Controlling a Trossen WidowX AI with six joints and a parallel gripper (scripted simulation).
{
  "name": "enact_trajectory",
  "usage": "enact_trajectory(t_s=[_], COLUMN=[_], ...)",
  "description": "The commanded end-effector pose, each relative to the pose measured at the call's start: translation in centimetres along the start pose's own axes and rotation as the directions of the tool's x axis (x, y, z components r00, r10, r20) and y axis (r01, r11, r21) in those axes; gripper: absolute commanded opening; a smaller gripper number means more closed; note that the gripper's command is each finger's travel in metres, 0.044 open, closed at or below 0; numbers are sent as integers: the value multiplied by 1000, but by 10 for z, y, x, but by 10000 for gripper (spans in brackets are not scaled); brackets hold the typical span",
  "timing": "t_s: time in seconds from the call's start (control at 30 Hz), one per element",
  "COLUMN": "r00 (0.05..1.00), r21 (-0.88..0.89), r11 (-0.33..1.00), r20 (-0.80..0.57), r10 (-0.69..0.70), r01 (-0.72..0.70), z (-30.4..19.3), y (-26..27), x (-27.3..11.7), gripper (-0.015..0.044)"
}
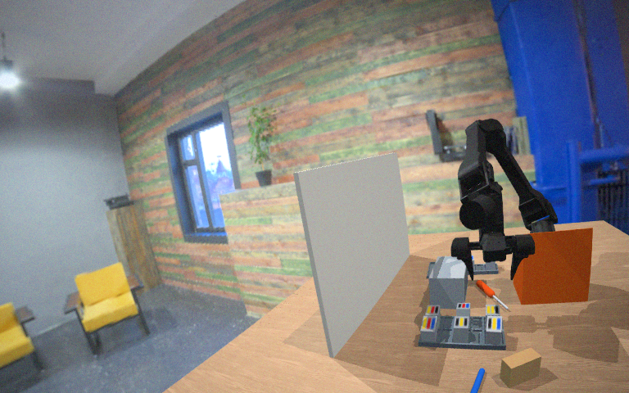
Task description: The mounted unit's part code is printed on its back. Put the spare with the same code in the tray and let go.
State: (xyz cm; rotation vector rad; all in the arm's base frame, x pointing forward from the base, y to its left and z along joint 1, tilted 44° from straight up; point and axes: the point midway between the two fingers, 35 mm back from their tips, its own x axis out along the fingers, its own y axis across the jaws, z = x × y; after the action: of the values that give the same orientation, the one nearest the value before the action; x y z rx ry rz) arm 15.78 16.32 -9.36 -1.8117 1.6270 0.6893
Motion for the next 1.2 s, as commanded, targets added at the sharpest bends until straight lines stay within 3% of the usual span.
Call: enact_trajectory(t_s=[0.0, 0.2, 1.17], r00=[1000, 1000, 1000], r21=[-29, -29, -29], r11=[1000, 1000, 1000], r20=[12, 10, 11], r10=[1, 1, 0], r01=[-1, 0, 0], z=[2, -5, -2], y=[2, 6, 3], x=[0, 38, 73], gripper=[440, 300, 300])
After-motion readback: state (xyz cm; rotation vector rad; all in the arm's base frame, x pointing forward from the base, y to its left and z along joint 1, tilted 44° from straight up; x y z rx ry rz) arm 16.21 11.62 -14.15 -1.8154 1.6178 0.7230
